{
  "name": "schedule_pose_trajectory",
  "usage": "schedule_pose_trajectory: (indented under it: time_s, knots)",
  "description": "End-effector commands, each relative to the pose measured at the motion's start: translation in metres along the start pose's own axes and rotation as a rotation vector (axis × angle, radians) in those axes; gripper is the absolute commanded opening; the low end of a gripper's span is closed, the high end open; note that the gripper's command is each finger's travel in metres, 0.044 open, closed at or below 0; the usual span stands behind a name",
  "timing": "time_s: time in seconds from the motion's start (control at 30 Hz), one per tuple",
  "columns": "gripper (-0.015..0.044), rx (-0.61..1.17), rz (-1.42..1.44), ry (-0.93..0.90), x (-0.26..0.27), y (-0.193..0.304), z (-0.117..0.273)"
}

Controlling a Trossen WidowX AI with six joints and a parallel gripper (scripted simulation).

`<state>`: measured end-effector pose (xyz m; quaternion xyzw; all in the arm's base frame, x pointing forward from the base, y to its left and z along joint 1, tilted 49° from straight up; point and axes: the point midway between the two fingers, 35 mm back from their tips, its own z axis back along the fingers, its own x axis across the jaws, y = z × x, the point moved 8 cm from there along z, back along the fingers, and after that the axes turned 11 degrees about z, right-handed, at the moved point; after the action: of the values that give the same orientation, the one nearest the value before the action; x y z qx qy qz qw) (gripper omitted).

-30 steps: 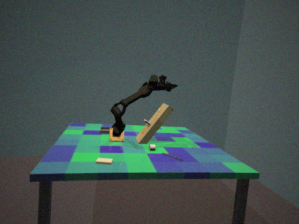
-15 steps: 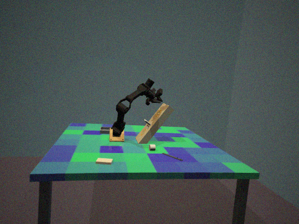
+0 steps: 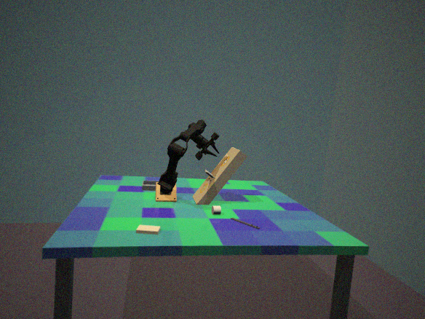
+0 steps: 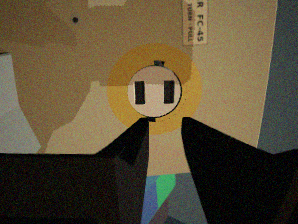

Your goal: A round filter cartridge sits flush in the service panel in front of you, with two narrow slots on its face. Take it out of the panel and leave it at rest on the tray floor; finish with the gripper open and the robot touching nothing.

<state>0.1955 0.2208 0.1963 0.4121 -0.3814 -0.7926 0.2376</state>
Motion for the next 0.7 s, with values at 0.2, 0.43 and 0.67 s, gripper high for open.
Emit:
schedule_pose_trajectory:
  time_s: [0.2, 0.43, 0.67]
  knots:
    - [0.0091, 0.005, 0.021, -0.003, 0.002, -0.002, -0.005]
    - [0.0091, 0.002, 0.020, -0.006, 0.002, -0.003, -0.017]
    - [0.0091, 0.001, 0.020, -0.007, 0.001, -0.003, -0.028]
